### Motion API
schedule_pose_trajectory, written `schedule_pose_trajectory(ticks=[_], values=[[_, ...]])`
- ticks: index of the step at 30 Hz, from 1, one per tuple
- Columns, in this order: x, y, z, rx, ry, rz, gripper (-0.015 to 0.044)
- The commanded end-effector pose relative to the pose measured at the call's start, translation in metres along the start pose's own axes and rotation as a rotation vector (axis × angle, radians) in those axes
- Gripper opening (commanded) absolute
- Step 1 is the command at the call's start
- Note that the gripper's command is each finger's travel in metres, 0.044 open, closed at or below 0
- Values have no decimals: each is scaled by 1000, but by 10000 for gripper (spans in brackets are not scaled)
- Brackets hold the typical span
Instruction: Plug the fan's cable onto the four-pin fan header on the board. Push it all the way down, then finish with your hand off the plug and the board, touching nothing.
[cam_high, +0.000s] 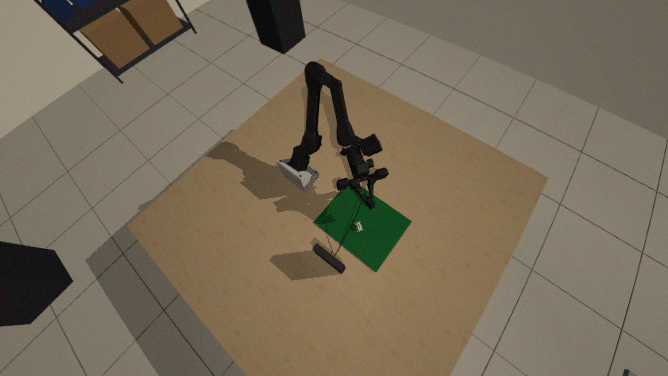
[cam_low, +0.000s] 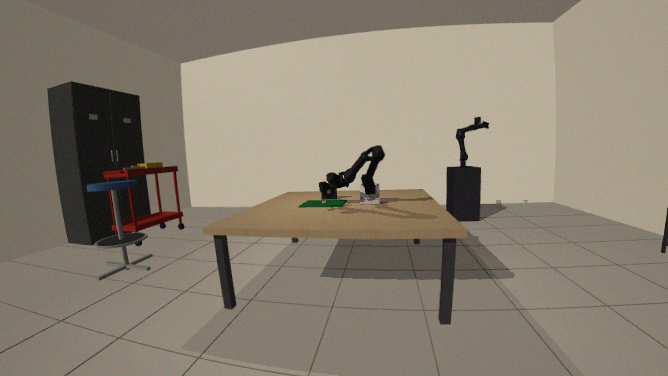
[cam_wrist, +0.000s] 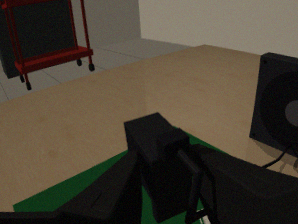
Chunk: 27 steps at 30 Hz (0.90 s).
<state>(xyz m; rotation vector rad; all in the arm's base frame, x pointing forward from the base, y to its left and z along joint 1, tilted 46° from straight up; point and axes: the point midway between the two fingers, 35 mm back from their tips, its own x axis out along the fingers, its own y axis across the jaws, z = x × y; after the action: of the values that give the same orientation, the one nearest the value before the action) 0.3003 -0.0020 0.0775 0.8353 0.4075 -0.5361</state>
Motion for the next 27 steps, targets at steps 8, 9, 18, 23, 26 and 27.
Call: schedule_pose_trajectory(ticks=[8,9,18,23,26,27], values=[[-1,0,5,0,-1,0,0],[-1,0,5,0,-1,0,0],[-2,0,0,2,-1,-1,0],[-2,0,-5,3,-1,-2,0],[-2,0,-8,3,-1,-2,0],[-2,0,-9,3,0,-2,0]])
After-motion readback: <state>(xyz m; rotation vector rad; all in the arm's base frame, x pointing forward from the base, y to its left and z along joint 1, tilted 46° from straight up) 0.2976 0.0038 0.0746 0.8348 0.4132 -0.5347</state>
